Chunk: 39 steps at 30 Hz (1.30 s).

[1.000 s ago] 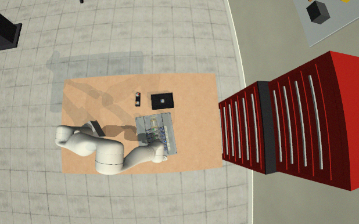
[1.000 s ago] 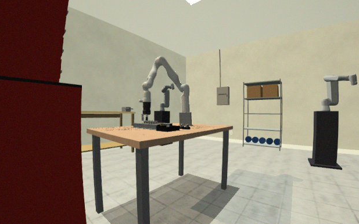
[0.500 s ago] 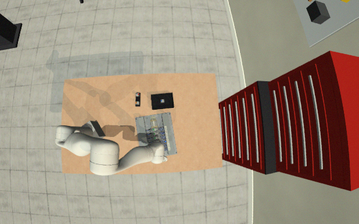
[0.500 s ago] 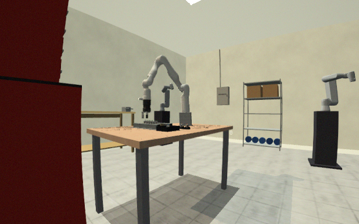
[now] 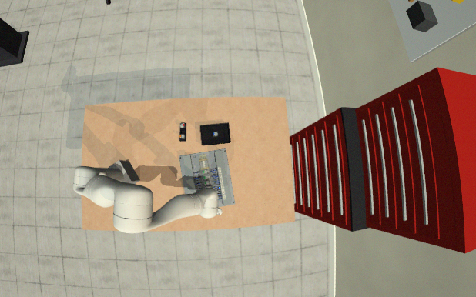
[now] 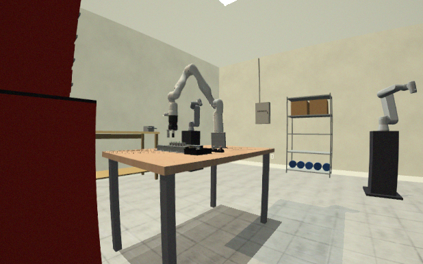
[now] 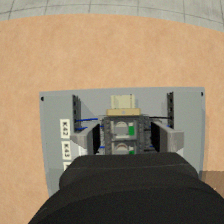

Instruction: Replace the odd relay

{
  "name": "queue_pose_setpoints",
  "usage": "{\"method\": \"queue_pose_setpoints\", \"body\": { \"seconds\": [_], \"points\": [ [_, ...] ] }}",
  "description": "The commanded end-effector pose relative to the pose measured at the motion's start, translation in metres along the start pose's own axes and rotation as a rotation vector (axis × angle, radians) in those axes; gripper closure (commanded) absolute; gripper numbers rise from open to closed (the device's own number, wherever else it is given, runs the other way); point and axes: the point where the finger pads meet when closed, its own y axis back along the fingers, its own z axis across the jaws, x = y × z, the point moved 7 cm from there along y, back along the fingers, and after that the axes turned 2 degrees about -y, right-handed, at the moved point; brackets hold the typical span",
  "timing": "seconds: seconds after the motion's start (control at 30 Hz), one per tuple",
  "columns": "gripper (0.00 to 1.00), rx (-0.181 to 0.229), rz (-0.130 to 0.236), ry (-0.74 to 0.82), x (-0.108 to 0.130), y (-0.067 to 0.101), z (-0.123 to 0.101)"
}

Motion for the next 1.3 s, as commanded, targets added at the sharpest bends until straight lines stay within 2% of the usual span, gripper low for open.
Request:
{"method": "queue_pose_setpoints", "body": {
  "seconds": [0.0,1.27],
  "points": [
    [0.00,0.006,-0.002,-0.003,-0.0015,0.0022,-0.0033],
    [0.00,0.006,0.001,0.000,0.0004,0.0017,-0.0028]
  ]
}}
